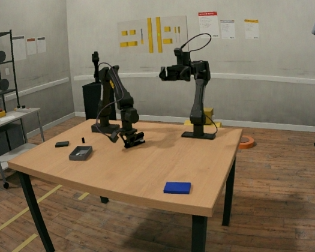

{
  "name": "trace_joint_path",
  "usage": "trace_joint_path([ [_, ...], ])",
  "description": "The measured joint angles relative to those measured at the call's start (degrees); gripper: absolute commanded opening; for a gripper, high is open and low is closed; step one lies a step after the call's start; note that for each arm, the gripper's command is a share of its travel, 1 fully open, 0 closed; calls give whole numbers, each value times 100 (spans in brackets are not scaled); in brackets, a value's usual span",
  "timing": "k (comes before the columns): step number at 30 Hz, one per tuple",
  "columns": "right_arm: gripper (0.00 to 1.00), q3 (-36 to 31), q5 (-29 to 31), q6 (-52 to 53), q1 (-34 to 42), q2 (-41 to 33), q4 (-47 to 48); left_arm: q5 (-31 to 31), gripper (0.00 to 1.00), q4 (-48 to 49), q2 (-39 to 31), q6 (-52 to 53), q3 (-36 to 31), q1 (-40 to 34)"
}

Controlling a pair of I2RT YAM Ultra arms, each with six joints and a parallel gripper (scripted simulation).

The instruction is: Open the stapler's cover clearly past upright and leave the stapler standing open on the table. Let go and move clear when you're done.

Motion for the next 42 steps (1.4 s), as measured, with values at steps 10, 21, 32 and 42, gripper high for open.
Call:
trace_joint_path([
  [10,36,-2,0,22,0,2,22,0,100,0,0,0,0,0],
  [21,33,0,0,22,0,2,24,83,100,144,-4,85,-20,0],
  [32,33,0,0,22,0,2,24,796,100,1071,-787,1281,-1488,-223],
  [42,33,0,0,22,0,2,24,1740,100,1622,-1840,2979,-3442,-667],
])
